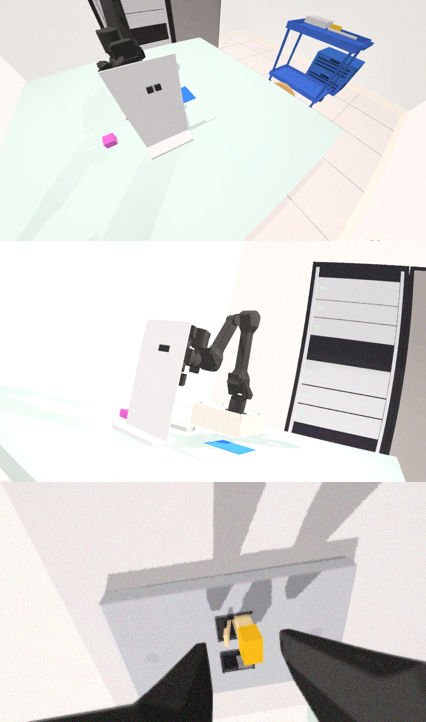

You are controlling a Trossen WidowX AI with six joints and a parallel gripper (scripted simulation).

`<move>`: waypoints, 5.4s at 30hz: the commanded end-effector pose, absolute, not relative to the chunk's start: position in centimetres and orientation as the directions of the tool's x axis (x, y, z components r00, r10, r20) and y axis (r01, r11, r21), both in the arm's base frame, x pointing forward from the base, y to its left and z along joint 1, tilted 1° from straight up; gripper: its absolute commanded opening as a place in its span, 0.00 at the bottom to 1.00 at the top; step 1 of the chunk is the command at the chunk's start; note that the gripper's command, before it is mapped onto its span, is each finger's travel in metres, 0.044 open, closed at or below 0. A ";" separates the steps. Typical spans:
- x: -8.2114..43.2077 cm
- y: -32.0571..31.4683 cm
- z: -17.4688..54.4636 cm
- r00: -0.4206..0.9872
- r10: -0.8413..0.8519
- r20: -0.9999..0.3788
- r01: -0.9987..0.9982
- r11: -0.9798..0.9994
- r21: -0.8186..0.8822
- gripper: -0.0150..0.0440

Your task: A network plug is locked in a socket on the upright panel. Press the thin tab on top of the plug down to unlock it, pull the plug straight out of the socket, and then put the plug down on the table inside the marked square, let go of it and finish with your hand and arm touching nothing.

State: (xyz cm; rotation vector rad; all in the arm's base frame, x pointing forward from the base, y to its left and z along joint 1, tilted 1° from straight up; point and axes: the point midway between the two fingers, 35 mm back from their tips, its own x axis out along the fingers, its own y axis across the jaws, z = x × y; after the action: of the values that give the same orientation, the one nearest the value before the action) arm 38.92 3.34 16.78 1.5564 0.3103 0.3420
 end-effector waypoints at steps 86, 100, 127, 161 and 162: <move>35.9 2.8 16.5 0.916 0.401 0.018 -0.011 -0.019 1.000 0.25; 35.0 2.7 16.5 0.916 0.401 0.017 -0.010 -0.019 1.000 0.25; 33.5 2.3 16.4 0.916 0.401 0.015 -0.009 -0.018 1.000 0.25; 31.9 2.1 21.4 0.916 0.401 0.015 -0.009 -0.017 1.000 0.25; 31.8 2.1 21.6 0.916 0.401 0.015 -0.009 -0.017 1.000 0.25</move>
State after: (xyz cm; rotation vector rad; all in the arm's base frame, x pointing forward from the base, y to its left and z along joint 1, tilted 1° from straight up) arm 32.18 2.09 20.78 1.5596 0.3134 0.3290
